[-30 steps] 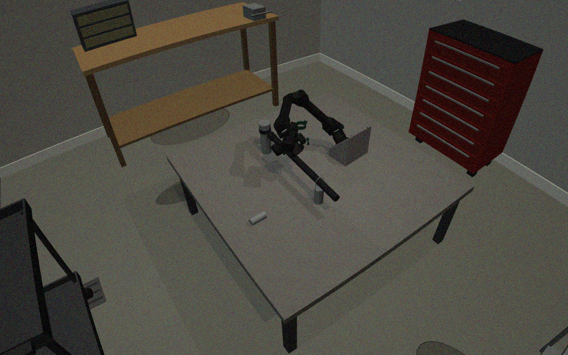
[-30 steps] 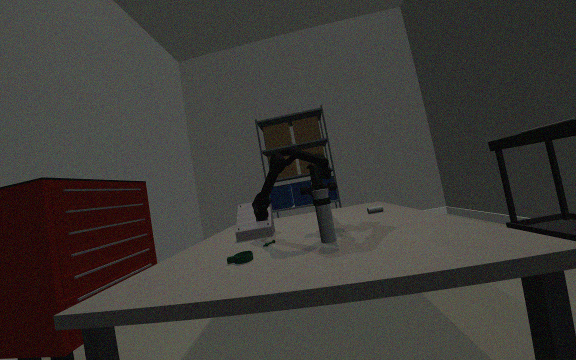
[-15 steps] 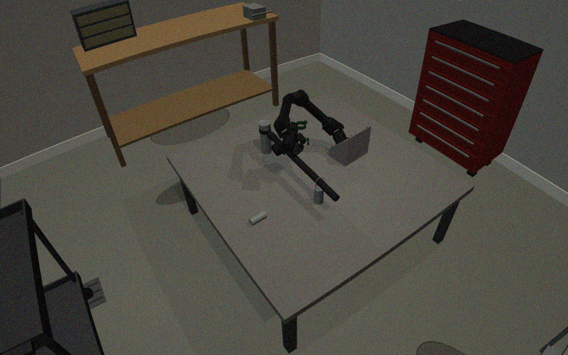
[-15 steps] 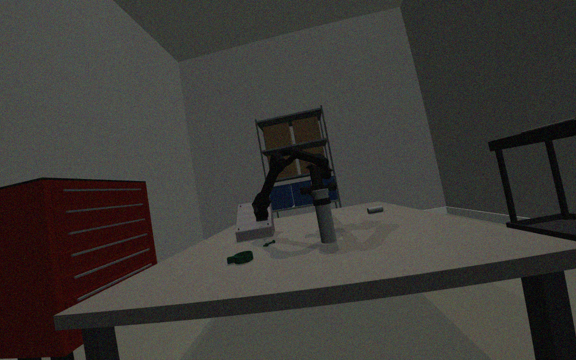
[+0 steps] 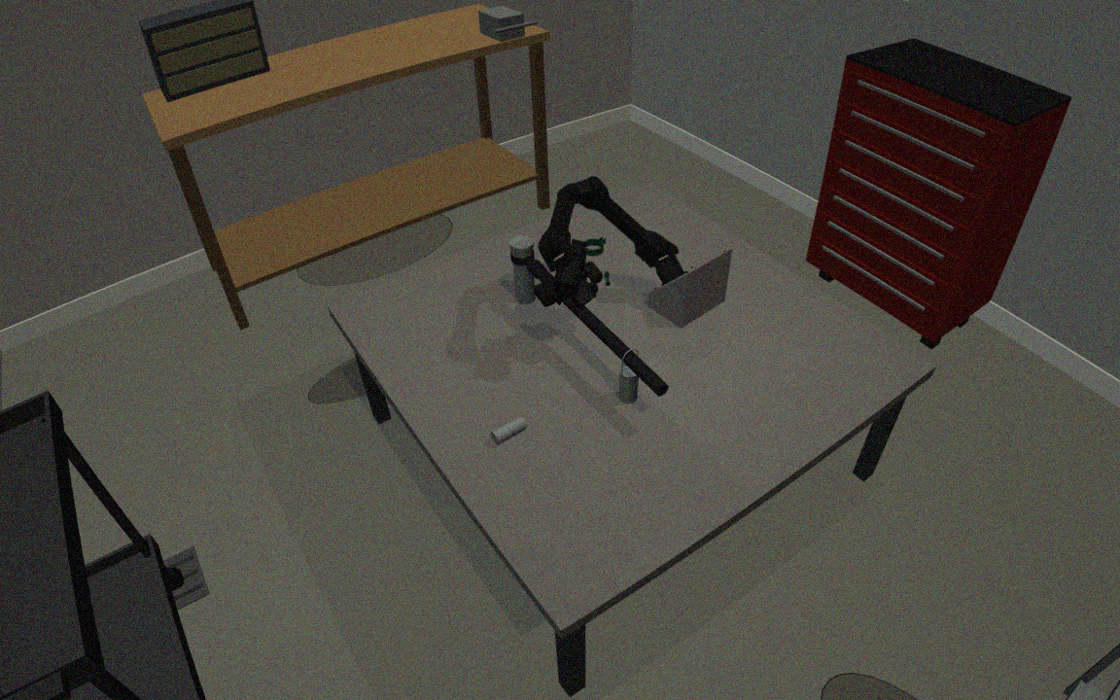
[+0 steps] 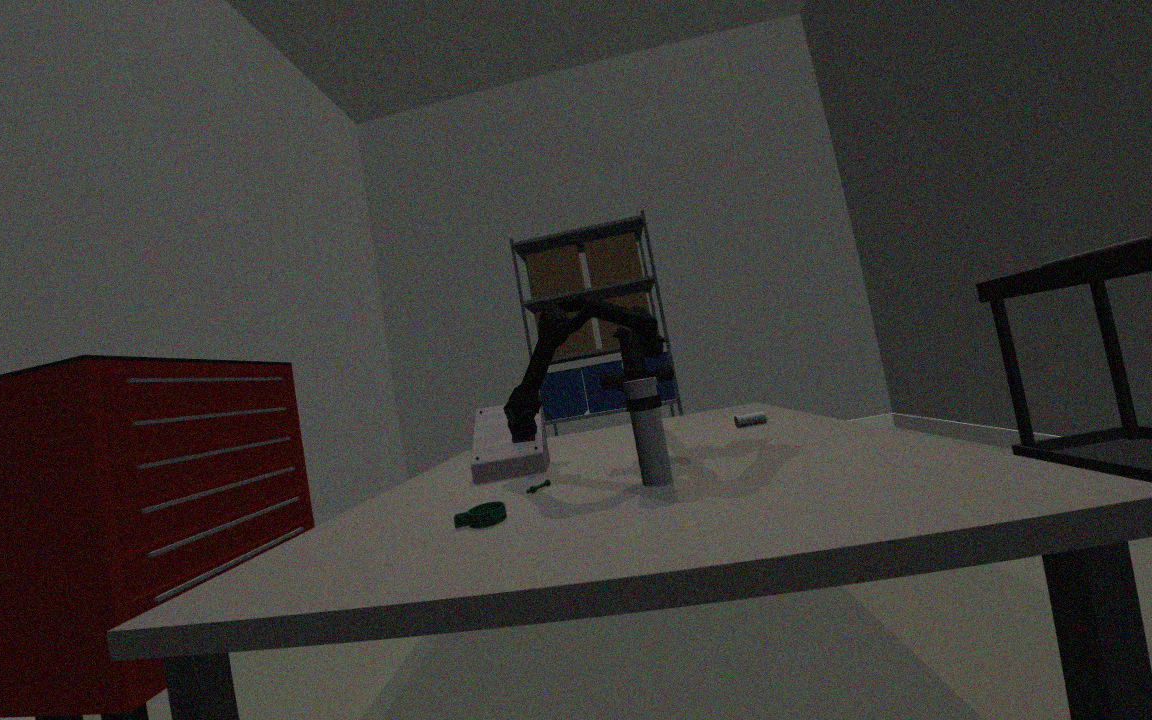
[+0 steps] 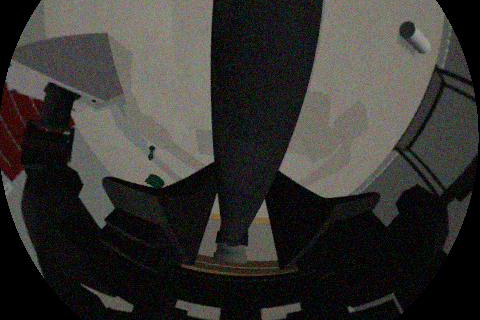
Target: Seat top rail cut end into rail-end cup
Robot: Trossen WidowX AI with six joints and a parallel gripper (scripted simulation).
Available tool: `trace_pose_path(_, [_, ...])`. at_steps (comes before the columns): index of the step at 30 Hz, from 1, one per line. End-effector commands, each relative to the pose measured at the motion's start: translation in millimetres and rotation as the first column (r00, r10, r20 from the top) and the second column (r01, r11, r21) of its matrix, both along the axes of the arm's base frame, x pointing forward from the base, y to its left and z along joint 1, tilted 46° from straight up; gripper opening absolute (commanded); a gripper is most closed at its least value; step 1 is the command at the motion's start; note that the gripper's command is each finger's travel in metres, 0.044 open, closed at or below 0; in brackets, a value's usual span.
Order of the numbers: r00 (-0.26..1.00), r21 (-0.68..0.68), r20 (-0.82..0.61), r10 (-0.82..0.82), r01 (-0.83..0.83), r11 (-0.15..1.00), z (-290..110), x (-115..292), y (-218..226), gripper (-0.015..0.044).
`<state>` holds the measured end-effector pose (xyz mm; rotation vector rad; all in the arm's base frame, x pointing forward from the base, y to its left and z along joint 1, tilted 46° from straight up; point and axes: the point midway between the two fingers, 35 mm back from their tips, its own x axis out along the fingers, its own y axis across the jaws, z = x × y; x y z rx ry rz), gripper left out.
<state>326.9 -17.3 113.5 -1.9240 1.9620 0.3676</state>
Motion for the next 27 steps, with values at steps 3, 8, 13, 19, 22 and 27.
trace_pose_path(3, [1.0, -0.006, 0.002, 0.006, -0.005, 1.0, 7, 0, -3, 0.0])
trace_pose_path(8, [1.0, -0.006, 0.002, 0.006, -0.006, 1.0, 10, 0, -5, 0.0])
trace_pose_path(13, [1.0, -0.006, 0.002, 0.006, -0.006, 1.0, 12, -1, -7, 0.0])
trace_pose_path(19, [1.0, -0.007, 0.002, 0.006, -0.006, 1.0, 16, -1, -9, 0.0])
trace_pose_path(22, [1.0, -0.007, 0.002, 0.006, -0.006, 1.0, 17, -1, -10, 0.0])
trace_pose_path(27, [1.0, -0.007, 0.002, 0.006, -0.006, 1.0, 20, -1, -12, 0.0])
